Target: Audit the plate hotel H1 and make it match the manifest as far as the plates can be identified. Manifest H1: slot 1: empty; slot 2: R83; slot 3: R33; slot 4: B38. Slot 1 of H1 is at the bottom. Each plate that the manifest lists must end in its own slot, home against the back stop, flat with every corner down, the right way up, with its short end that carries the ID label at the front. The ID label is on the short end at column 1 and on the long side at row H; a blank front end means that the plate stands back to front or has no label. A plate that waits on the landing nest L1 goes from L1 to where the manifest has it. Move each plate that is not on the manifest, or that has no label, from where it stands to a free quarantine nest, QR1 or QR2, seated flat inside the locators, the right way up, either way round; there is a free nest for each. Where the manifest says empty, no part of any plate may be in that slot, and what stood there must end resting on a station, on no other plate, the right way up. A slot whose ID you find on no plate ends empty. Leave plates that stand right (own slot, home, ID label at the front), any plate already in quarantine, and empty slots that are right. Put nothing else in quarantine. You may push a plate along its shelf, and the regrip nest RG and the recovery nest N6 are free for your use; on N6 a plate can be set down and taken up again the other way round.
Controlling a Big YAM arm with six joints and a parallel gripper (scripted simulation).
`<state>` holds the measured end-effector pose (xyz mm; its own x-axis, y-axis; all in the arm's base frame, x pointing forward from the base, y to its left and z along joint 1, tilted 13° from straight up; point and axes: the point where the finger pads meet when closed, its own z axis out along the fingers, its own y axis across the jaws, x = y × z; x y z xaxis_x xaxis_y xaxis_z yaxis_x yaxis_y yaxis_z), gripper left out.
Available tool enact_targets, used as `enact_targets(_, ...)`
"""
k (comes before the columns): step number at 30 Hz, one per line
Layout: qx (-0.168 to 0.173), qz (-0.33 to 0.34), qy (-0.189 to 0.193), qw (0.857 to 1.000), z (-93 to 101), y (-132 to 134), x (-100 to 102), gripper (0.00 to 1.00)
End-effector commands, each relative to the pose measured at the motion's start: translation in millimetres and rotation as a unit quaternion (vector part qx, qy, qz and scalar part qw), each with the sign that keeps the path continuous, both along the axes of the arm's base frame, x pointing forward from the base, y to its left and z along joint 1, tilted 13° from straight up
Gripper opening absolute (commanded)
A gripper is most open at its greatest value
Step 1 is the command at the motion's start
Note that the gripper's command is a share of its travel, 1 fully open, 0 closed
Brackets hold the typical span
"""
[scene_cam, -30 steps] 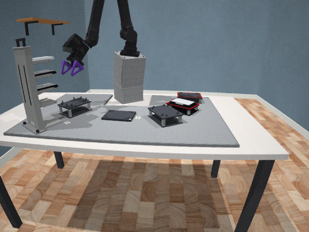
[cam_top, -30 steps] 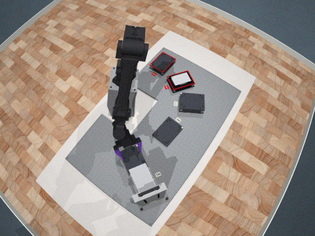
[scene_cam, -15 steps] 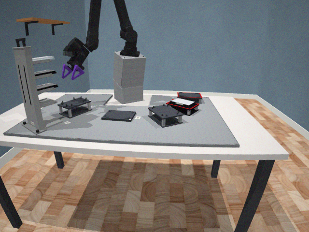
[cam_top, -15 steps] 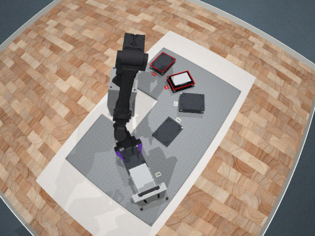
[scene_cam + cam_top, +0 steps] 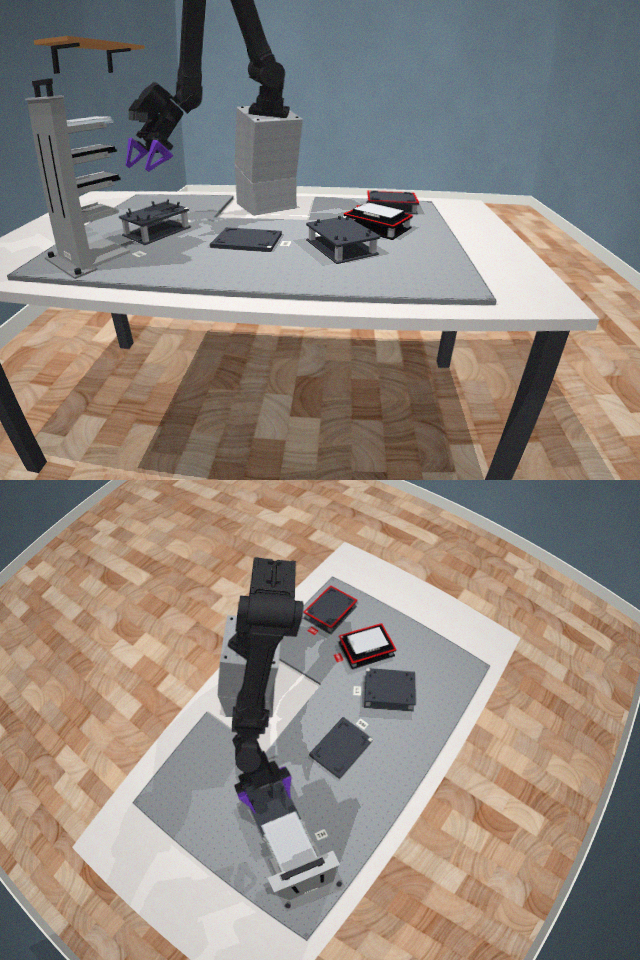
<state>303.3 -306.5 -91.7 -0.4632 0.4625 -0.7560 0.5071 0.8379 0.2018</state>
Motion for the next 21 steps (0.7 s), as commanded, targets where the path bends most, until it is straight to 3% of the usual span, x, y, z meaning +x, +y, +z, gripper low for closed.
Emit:
enact_targets(1, 0.000, -0.005, -0.005, 1.000, 1.3, -10.8, 9.0, 1.00)
enact_targets(10, -0.004, -0.002, -0.008, 1.000, 5.1, -16.6, 22.7, 1.00)
enact_targets(13, 0.001, -0.005, -0.004, 1.000, -0.5, -18.9, 23.7, 1.00)
enact_targets(15, -0.011, -0.004, -0.010, 1.000, 7.5, -20.9, 21.9, 1.00)
enact_targets(21, -0.011, -0.004, -0.010, 1.000, 7.5, -21.0, 21.9, 1.00)
